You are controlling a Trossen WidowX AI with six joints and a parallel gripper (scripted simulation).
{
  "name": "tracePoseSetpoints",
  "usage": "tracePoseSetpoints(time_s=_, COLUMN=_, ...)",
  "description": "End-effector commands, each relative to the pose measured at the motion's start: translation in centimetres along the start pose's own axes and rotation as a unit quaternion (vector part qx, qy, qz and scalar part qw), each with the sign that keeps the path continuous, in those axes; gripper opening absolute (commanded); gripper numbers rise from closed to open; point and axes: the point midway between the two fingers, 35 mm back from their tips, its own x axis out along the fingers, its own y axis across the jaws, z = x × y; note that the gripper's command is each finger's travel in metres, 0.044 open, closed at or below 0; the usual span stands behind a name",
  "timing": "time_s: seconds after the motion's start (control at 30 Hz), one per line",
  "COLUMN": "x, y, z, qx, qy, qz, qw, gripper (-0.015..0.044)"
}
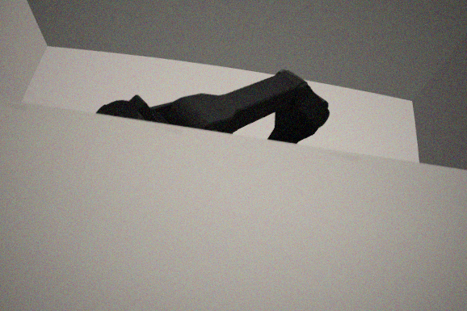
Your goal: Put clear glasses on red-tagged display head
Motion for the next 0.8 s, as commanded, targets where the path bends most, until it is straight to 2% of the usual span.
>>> tracePoseSetpoints(time_s=0.0, x=-0.1, y=0.0, z=0.0, qx=-0.001, qy=0.001, qz=0.0, qw=1.0, gripper=0.0)
tracePoseSetpoints(time_s=0.2, x=-1.7, y=0.0, z=-0.3, qx=0.0, qy=0.001, qz=0.001, qw=1.0, gripper=0.0)
tracePoseSetpoints(time_s=0.57, x=-9.4, y=0.6, z=-0.1, qx=0.005, qy=-0.001, qz=0.0, qw=1.0, gripper=0.0)
tracePoseSetpoints(time_s=0.77, x=-9.8, y=0.7, z=0.2, qx=0.001, qy=-0.001, qz=0.004, qw=1.0, gripper=0.0)
